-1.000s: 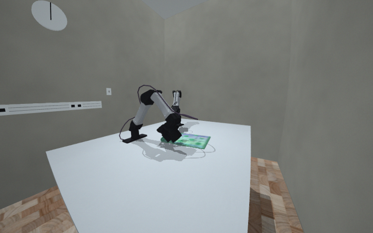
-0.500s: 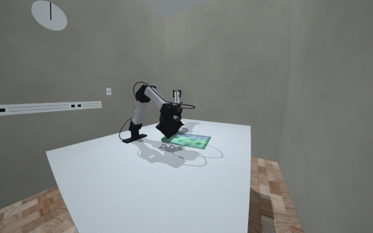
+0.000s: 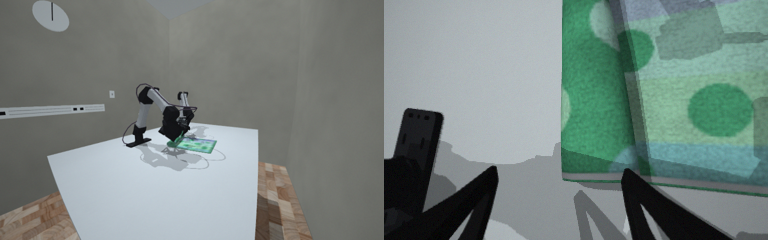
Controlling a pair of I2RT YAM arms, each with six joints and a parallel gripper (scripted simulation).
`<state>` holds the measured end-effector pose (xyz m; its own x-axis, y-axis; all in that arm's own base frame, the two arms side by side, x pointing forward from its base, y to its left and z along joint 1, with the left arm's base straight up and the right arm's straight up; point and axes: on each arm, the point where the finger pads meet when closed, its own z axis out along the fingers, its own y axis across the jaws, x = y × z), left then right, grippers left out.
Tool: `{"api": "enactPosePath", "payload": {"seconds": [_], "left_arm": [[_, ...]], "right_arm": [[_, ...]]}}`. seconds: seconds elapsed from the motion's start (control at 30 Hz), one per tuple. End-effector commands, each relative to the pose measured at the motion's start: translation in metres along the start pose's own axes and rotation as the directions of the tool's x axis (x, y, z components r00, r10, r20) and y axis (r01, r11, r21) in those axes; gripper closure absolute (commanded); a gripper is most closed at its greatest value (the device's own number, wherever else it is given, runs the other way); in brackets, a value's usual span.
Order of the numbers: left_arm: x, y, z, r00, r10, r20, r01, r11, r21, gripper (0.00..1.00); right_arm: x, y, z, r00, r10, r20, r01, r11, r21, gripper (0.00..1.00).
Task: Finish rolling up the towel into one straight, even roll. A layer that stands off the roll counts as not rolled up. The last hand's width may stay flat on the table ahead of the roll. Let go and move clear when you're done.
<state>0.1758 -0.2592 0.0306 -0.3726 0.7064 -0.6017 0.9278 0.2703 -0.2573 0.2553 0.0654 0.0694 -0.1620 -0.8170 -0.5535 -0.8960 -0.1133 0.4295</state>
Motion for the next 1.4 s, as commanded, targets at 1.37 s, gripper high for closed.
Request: {"api": "enactPosePath", "payload": {"seconds": [1.37], "left_arm": [[-0.001, -0.011, 0.005, 0.957, -0.280, -0.076, 0.286, 0.864, 0.413, 0.75]], "right_arm": [[-0.026, 0.003, 0.013, 0.839, -0.530, -0.123, 0.514, 0.697, 0.500, 0.02]]}}
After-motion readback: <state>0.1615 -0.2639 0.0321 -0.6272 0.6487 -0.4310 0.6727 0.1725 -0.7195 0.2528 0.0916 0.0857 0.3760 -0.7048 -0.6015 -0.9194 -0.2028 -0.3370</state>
